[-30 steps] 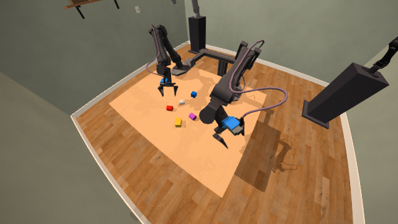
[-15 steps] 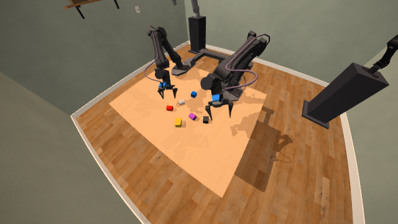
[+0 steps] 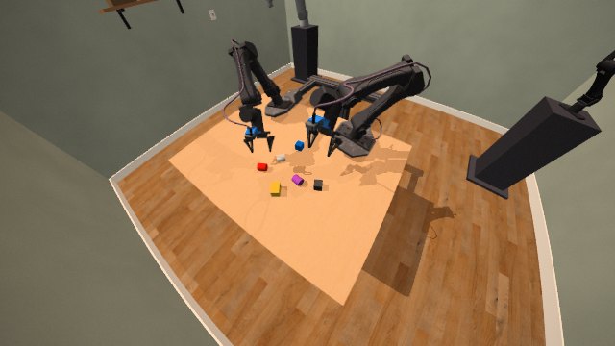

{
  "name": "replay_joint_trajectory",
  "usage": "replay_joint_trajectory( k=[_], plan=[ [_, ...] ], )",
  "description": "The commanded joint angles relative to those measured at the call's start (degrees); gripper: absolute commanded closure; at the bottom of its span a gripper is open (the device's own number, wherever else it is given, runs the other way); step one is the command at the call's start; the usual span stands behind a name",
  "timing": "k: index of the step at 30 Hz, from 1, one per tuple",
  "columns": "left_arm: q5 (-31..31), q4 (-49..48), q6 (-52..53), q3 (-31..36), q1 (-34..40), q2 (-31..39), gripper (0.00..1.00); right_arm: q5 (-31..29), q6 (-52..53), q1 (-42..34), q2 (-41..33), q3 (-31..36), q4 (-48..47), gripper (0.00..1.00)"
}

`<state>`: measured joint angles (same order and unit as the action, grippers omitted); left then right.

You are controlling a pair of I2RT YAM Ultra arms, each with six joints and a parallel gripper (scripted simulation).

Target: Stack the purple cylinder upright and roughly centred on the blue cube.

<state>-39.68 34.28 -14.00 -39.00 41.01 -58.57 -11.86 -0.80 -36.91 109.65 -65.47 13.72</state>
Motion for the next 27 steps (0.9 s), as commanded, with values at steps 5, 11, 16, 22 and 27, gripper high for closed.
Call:
replay_joint_trajectory(
  k=[5, 11, 16, 22, 27],
  plan=[
    [6.8, 3.8, 1.1, 1.8, 13.4, 0.2, 0.00, 0.8, 0.4, -0.2, -0.5, -2.1, 0.5, 0.00],
    [13.7, 0.6, 4.1, 0.6, 25.7, -3.5, 0.00, 0.8, 0.4, -0.2, -0.5, -2.1, 0.5, 0.00],
    [17.7, -2.9, 6.6, -0.6, 30.4, -8.6, 0.00, 0.8, 0.4, -0.2, -0.5, -2.1, 0.5, 0.00],
    [19.1, -4.4, 7.7, -1.3, 31.4, -11.3, 0.00, 0.8, 0.4, -0.2, -0.5, -2.1, 0.5, 0.00],
    [18.6, -3.9, 7.2, -1.6, 31.8, -12.5, 0.00, 0.8, 0.4, -0.2, -0.5, -2.1, 0.5, 0.00]
  ],
)
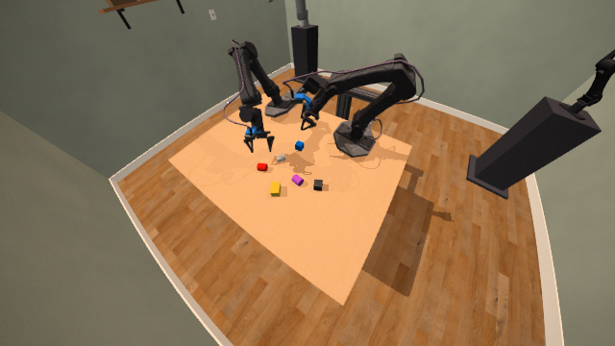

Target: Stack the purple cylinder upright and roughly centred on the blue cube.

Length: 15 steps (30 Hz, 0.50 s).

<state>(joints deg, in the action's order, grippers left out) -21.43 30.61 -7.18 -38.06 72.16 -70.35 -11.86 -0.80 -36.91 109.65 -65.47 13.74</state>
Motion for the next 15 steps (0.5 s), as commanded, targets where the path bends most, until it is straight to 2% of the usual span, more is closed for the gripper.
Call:
replay_joint_trajectory(
  k=[1, 9, 15],
  plan=[
    [0.3, -0.2, 0.4, -2.6, 0.7, -0.7, 0.00, 0.8, 0.4, -0.2, -0.5, -2.1, 0.5, 0.00],
    [0.1, 0.7, 0.7, -2.6, 0.7, -0.7, 0.00, 0.8, 0.4, -0.2, -0.5, -2.1, 0.5, 0.00],
    [-3.6, 3.8, -2.5, -0.4, -3.7, 3.8, 0.00, 0.8, 0.4, -0.2, -0.5, -2.1, 0.5, 0.00]
  ],
)
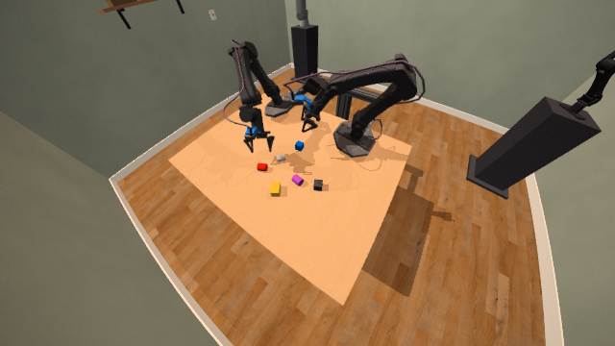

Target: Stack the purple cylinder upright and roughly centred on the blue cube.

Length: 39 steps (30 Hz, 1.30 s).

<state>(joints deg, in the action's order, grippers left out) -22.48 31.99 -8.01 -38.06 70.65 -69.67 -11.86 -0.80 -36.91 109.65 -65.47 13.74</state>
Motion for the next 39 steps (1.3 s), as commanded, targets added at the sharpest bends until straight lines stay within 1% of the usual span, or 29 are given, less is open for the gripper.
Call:
replay_joint_trajectory(
  k=[1, 4, 8, 10, 11, 12, 15, 18, 23, 25, 30, 38, 39],
  plan=[
    [-3.2, 2.9, -2.1, 0.5, -3.8, 4.4, 0.00, 0.8, 0.4, -0.2, -0.5, -2.1, 0.5, 0.00],
    [-4.2, 3.9, -1.7, 1.4, -9.3, 8.0, 0.00, 0.8, 0.4, -0.2, -0.5, -2.1, 0.5, 0.00],
    [-4.0, 3.4, -0.7, 1.6, -19.2, 12.6, 0.00, 0.8, 0.4, -0.2, -0.5, -2.1, 0.5, 0.00],
    [-4.0, 3.4, -0.7, 1.6, -19.2, 12.6, 0.00, 0.8, 0.4, -0.2, -0.5, -2.1, 0.5, 0.00],
    [-2.6, 3.0, 0.8, 0.7, -23.1, 13.6, 0.00, 0.8, 0.4, -0.2, -0.5, -2.1, 0.5, 0.00],
    [-2.7, 2.8, 0.9, 0.6, -25.3, 14.1, 0.00, 0.8, 0.4, -0.2, -0.5, -2.1, 0.5, 0.00],
    [-2.4, 1.3, 1.6, -0.5, -31.7, 14.9, 0.00, 0.8, 0.4, -0.2, -0.5, -2.1, 0.5, 0.00],
    [-1.9, 0.3, 2.2, -1.5, -38.1, 14.3, 0.00, 0.8, 0.4, -0.2, -0.5, -2.1, 0.5, 0.00],
    [-1.1, -1.2, 2.7, -3.0, -44.9, 12.4, 0.00, 0.8, 0.4, -0.2, -0.5, -2.1, 0.5, 0.00],
    [-0.9, -1.5, 2.7, -3.5, -46.5, 11.8, 0.00, 0.8, 0.4, -0.2, -0.5, -2.1, 0.5, 0.00],
    [-0.7, -1.1, 2.7, -3.9, -47.7, 11.0, 0.00, 0.8, 0.4, -0.2, -0.5, -2.1, 0.5, 0.00],
    [-1.0, -0.3, 2.6, -4.0, -47.6, 11.0, 0.00, 0.8, 0.4, -0.2, -0.5, -2.1, 0.5, 0.00],
    [-0.9, -1.9, 2.8, -4.0, -47.6, 11.1, 0.00, 0.8, 0.4, -0.2, -0.5, -2.1, 0.5, 0.00]
  ],
)
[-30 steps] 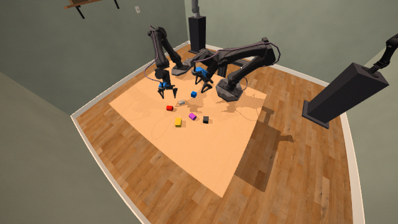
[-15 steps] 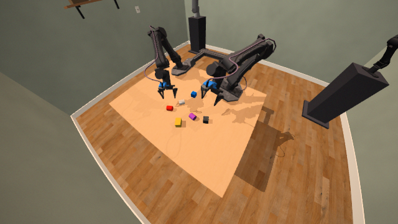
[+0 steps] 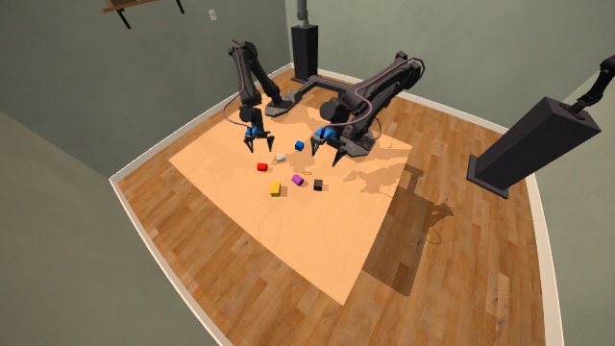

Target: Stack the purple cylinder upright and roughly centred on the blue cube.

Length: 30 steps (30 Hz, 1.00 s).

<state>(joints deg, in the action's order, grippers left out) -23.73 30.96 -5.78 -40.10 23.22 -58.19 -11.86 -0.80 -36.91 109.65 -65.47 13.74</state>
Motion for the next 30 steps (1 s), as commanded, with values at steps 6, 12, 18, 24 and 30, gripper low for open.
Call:
replay_joint_trajectory(
  k=[6, 12, 18, 24, 30],
  plan=[
    [1.3, -7.0, 1.7, -0.4, 1.2, -1.7, 0.00, 0.8, 0.4, -0.2, -0.5, -2.1, 0.5, 0.00],
    [3.2, -17.9, 4.4, 3.8, 4.2, -9.7, 0.00, 0.8, 0.4, -0.2, -0.5, -2.1, 0.5, 0.00],
    [4.6, -25.4, 6.4, 4.3, 5.6, -18.9, 0.00, 0.8, 0.4, -0.2, -0.5, -2.1, 0.5, 0.00],
    [5.2, -28.6, 7.3, 3.4, 6.1, -23.7, 0.00, 0.8, 0.4, -0.2, -0.5, -2.1, 0.5, 0.00],
    [5.0, -28.3, 7.0, 3.1, 6.2, -25.3, 0.00, 0.8, 0.4, -0.2, -0.5, -2.1, 0.5, 0.00]
  ],
)
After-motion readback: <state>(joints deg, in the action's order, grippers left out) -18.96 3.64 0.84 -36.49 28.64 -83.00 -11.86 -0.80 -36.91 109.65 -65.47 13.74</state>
